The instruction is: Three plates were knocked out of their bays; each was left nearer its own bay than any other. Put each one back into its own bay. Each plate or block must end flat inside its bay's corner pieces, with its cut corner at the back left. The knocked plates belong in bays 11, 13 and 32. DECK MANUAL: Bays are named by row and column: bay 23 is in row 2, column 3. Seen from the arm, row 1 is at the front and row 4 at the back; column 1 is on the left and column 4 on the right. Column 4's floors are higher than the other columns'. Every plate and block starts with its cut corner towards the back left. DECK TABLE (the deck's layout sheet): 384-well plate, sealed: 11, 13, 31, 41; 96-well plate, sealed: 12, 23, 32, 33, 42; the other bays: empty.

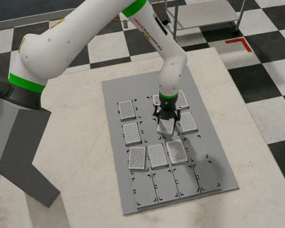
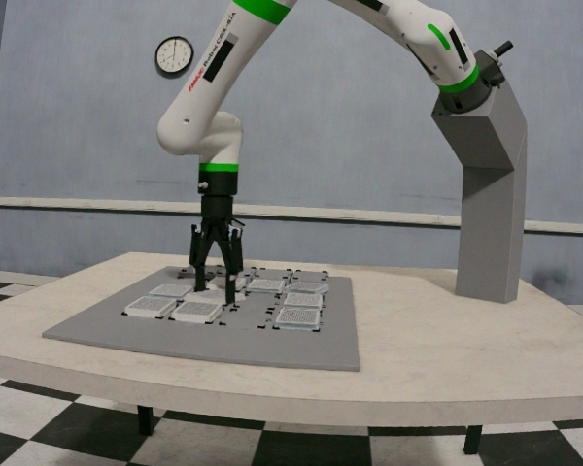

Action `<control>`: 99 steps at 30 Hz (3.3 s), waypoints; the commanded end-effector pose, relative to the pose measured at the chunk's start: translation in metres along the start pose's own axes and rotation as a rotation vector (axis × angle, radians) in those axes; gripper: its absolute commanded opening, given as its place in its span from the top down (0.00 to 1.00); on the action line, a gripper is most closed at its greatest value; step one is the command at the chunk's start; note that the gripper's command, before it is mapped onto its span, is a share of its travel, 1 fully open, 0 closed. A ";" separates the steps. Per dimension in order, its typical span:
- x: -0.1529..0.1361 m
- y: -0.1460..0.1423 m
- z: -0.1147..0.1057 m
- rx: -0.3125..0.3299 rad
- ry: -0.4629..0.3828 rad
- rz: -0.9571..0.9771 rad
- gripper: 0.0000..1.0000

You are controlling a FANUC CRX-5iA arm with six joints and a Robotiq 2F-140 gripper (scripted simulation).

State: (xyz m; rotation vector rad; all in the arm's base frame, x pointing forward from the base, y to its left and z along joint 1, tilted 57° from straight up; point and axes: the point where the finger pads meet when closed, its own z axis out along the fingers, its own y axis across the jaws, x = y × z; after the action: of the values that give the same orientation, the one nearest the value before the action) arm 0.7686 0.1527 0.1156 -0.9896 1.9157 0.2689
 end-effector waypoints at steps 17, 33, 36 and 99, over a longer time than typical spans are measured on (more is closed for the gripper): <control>0.000 -0.001 -0.001 0.002 -0.001 0.000 0.40; 0.000 -0.001 -0.001 0.002 -0.001 0.000 0.41; 0.000 -0.001 -0.001 0.002 -0.001 0.000 0.41; 0.000 -0.001 -0.005 0.002 0.000 0.000 0.90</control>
State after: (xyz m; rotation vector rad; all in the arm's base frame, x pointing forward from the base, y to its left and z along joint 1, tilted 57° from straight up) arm 0.7662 0.1506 0.1177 -0.9896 1.9158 0.2690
